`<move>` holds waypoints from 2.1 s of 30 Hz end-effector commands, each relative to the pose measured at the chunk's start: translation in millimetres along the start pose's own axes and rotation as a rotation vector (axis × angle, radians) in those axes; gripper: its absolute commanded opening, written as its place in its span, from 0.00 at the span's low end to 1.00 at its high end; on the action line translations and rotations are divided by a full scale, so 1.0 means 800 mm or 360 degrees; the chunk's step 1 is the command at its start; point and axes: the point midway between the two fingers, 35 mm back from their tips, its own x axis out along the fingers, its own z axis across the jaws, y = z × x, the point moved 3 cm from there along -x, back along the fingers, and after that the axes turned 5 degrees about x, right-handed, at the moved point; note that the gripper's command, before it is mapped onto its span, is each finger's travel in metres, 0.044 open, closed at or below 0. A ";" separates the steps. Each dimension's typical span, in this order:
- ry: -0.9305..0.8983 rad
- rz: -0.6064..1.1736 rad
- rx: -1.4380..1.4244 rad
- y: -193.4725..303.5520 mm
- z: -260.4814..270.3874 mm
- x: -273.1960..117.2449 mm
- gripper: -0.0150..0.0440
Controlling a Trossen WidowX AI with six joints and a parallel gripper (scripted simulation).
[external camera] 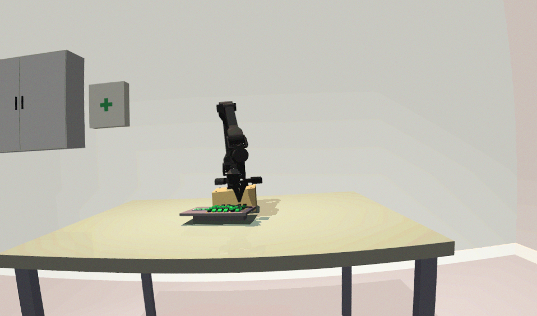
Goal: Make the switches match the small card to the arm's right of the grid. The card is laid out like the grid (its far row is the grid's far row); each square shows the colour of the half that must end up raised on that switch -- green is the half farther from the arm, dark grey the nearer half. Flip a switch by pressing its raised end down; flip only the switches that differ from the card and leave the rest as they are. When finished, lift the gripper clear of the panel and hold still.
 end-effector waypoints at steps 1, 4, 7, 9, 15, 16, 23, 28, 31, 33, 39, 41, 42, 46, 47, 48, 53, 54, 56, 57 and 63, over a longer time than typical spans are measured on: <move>0.0011 0.0009 -0.0005 0.003 -0.002 0.008 0.25; 0.0011 0.0009 -0.0005 0.003 -0.002 0.008 0.25; 0.0011 0.0009 -0.0005 0.003 -0.002 0.008 0.25; 0.0011 0.0009 -0.0005 0.003 -0.002 0.008 0.25; 0.0011 0.0009 -0.0005 0.003 -0.002 0.008 0.25; 0.0011 0.0009 -0.0005 0.003 -0.002 0.008 0.25; 0.0011 0.0009 -0.0005 0.003 -0.002 0.008 0.25; 0.0011 0.0009 -0.0005 0.003 -0.002 0.009 0.25; 0.0011 0.0009 -0.0005 0.003 -0.002 0.009 0.25; 0.0011 0.0009 -0.0005 0.003 -0.002 0.010 0.25; 0.0011 0.0009 -0.0005 0.003 -0.002 0.011 0.25; 0.0011 0.0009 -0.0005 0.003 -0.002 0.011 0.25; 0.0011 0.0009 -0.0005 0.003 -0.002 0.011 0.25; 0.0011 0.0009 -0.0005 0.003 -0.002 0.012 0.25; 0.0011 0.0009 -0.0005 0.003 -0.002 0.012 0.25; 0.0011 0.0009 -0.0005 0.003 -0.002 0.012 0.25; 0.0011 0.0009 -0.0005 0.003 -0.002 0.013 0.25; 0.0011 0.0009 -0.0005 0.003 -0.002 0.013 0.25; 0.0011 0.0009 -0.0005 0.003 -0.002 0.014 0.25; 0.0011 0.0009 -0.0005 0.003 -0.002 0.014 0.25; 0.0011 0.0009 -0.0005 0.003 -0.002 0.015 0.25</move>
